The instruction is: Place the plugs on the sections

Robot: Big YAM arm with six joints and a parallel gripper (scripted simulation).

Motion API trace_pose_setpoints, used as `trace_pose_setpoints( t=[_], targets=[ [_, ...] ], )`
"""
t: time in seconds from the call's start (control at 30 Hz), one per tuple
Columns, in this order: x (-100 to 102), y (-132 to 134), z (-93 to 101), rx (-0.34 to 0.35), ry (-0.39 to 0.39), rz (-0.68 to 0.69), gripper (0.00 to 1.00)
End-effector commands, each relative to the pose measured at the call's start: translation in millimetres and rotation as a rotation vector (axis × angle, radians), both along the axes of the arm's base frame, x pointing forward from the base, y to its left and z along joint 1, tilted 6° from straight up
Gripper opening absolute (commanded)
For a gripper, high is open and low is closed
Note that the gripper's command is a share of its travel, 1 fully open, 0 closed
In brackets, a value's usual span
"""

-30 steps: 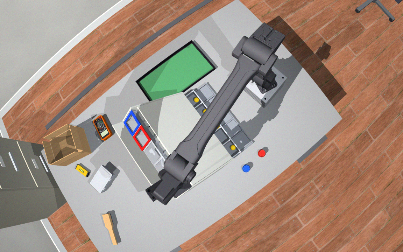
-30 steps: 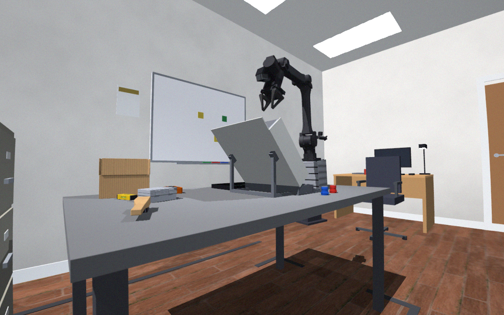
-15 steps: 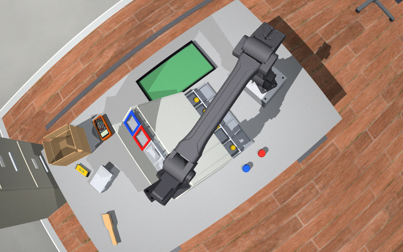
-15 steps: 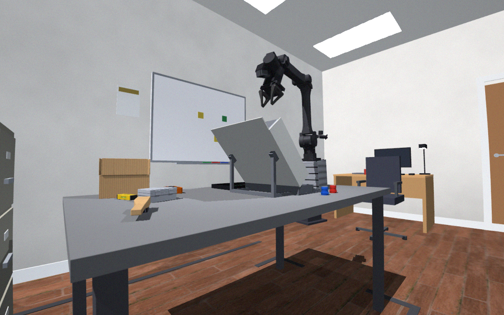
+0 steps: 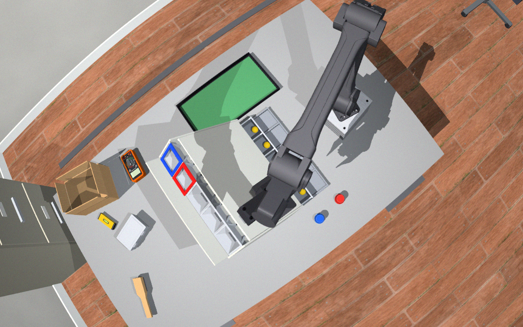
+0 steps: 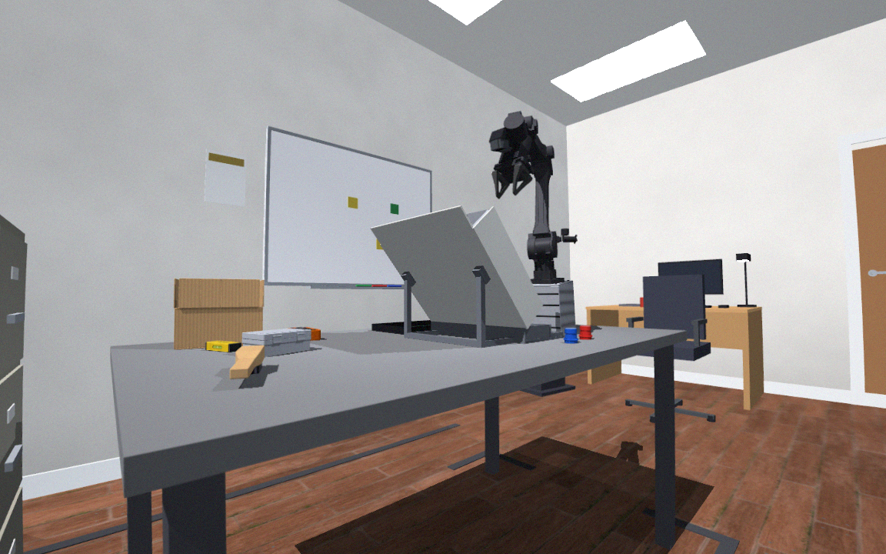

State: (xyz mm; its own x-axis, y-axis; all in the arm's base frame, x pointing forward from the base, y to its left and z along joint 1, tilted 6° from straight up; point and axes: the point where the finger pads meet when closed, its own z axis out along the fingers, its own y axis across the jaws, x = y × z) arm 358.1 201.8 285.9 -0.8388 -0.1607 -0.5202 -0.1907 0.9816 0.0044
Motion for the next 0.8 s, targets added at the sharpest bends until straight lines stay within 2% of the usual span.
trace_pose_setpoints(
  t=[0.0, 0.5, 0.77],
  targets=[
    [0, 4, 3.9, 0.022, -0.014, -0.028, 0.59],
    [-12, 2, 3.3, 0.024, -0.013, -0.030, 0.59],
    [-43, -55, -42.3, -0.003, 0.136, -0.027, 0.59]
  ],
)
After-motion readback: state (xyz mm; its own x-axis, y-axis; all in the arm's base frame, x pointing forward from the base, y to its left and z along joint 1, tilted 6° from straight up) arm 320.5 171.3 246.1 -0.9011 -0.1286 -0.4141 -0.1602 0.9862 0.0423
